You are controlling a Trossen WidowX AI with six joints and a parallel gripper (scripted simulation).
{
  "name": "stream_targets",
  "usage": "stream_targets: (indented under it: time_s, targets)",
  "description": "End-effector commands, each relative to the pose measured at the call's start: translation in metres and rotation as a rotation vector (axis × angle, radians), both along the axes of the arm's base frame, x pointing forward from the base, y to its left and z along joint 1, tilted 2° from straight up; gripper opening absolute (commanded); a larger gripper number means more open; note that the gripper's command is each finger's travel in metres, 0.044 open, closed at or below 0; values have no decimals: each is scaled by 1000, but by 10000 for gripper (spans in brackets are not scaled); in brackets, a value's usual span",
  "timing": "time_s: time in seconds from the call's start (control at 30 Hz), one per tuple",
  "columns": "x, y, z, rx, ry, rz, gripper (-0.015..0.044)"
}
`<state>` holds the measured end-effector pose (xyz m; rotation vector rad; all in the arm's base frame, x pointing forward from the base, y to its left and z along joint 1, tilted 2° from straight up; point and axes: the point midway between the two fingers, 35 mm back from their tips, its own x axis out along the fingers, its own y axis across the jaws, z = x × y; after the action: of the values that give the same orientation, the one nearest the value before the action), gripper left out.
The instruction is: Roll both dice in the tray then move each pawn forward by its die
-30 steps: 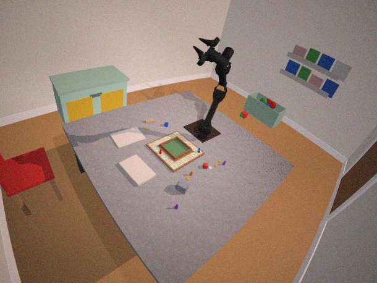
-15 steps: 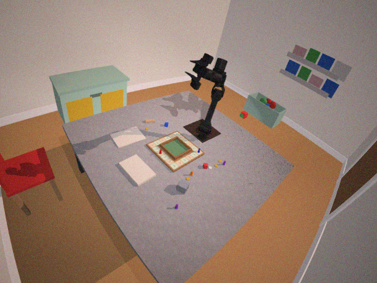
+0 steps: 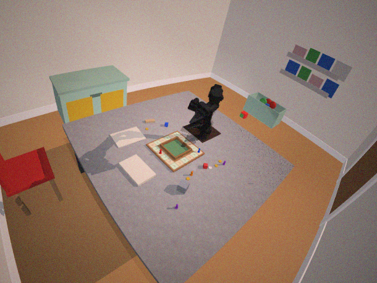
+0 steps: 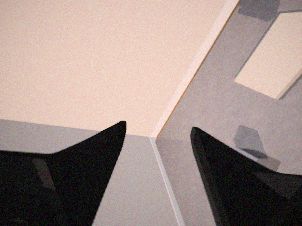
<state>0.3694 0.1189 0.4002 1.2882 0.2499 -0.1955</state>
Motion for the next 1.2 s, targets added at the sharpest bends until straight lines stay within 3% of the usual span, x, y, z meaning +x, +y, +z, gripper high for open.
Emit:
stream_targets:
  time_s: [0.0,0.33,0.57,1.17]
  targets:
    - [-6,31,-67,-50,220,113,275]
    - [-73,73,-213,-172,798,323,275]
    - [-142,76,-278,-247,1183,380,275]
    - [-138,82,-310,-248,1192,381,275]
